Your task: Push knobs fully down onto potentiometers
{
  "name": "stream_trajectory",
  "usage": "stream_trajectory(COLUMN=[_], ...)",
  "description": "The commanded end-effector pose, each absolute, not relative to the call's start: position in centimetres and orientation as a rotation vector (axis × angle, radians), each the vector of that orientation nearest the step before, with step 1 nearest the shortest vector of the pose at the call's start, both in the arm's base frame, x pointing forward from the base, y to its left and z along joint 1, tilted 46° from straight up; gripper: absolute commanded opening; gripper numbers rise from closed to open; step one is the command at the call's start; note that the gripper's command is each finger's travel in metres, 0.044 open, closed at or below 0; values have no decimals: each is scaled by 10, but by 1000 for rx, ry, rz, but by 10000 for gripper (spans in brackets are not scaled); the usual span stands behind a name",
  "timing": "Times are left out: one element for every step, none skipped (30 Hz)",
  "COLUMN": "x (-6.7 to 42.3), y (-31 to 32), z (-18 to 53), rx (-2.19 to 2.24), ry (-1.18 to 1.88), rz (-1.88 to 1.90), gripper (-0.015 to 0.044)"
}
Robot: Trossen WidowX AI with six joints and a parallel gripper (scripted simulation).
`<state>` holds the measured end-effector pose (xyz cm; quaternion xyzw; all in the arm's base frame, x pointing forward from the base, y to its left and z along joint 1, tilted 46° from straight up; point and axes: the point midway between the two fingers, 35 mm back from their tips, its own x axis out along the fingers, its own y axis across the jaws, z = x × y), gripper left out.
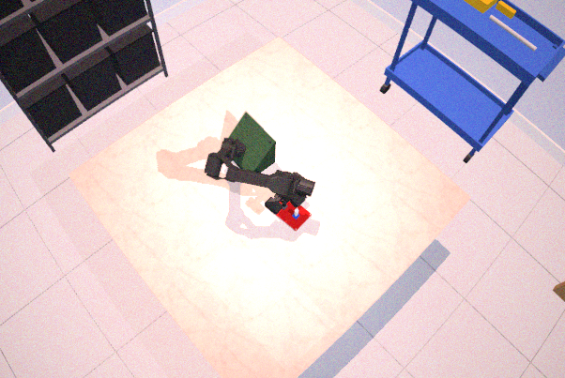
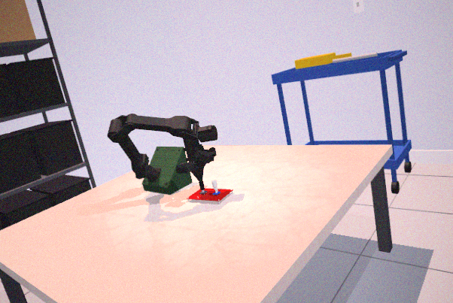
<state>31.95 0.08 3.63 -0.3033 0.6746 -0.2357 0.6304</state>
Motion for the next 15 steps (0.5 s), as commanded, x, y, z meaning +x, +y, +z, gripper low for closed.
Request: stream_trajectory(x=[319, 319, 319, 319, 319, 319, 319, 319, 319, 319, 319, 319, 319, 319, 319], y=[-1, -1, -1, -1, 0, 0, 0, 0, 0, 0, 0, 0, 0, 0, 0], z=[35, 35, 35, 35, 36, 36, 36, 36, 36, 36, 36, 36, 36, 36, 36], rx=[-701, -701, -701, -701, -701, -701, -701, -701, -701, -701, -701, -701, -701, -701, -701], ry=[1547, 1547, 1547, 1547, 1547, 1547, 1547, 1547, 1547, 1547, 1547, 1547, 1547, 1547, 1547], rz=[-539, -539, -539, -539, -539, -539, -539, -539, -539, -539, -539, -539, -539, -539, -539], gripper=[0, 0, 0, 0, 0, 0, 0, 0, 0, 0, 0, 0, 0, 0, 0])
